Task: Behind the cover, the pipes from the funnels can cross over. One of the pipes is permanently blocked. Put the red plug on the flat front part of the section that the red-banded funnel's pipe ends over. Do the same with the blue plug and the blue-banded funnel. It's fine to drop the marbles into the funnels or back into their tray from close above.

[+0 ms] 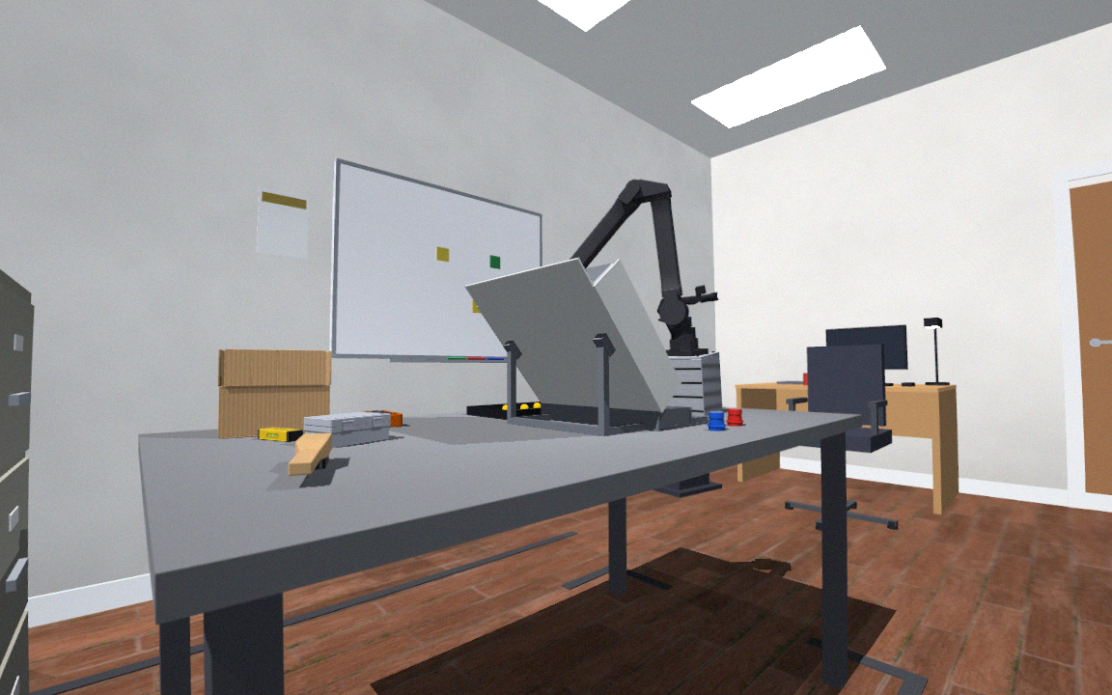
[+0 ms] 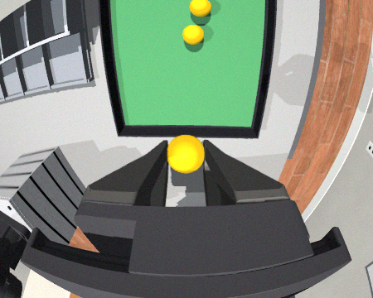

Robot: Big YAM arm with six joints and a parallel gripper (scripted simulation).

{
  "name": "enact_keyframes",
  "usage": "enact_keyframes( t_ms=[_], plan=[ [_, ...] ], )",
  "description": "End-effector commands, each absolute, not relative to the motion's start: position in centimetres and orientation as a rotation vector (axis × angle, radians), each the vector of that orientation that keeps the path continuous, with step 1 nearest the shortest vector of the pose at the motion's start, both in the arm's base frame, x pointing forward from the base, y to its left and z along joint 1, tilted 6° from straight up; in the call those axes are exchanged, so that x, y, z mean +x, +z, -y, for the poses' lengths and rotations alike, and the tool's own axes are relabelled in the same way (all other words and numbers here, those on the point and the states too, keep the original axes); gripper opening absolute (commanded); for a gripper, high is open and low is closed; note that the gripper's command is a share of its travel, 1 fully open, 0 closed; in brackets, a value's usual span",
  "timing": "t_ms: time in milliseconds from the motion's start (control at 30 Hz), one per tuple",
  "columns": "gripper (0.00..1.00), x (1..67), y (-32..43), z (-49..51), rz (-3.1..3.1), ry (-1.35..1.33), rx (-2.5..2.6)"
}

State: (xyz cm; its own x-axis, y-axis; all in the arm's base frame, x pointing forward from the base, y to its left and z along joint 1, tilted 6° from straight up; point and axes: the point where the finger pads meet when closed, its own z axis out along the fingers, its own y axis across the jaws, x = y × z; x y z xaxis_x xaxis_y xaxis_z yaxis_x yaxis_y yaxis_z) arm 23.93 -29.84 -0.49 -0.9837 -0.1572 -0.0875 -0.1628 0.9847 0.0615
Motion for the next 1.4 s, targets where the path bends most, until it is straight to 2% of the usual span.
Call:
enact_keyframes(
  t_ms=[0,1367],
  plan=[
    [0.00,25.13,1.29,32.29,-3.022,0.047,-0.248],
    [0.00,24.79,0.73,32.34,-3.011,0.025,-0.250]
  ],
)
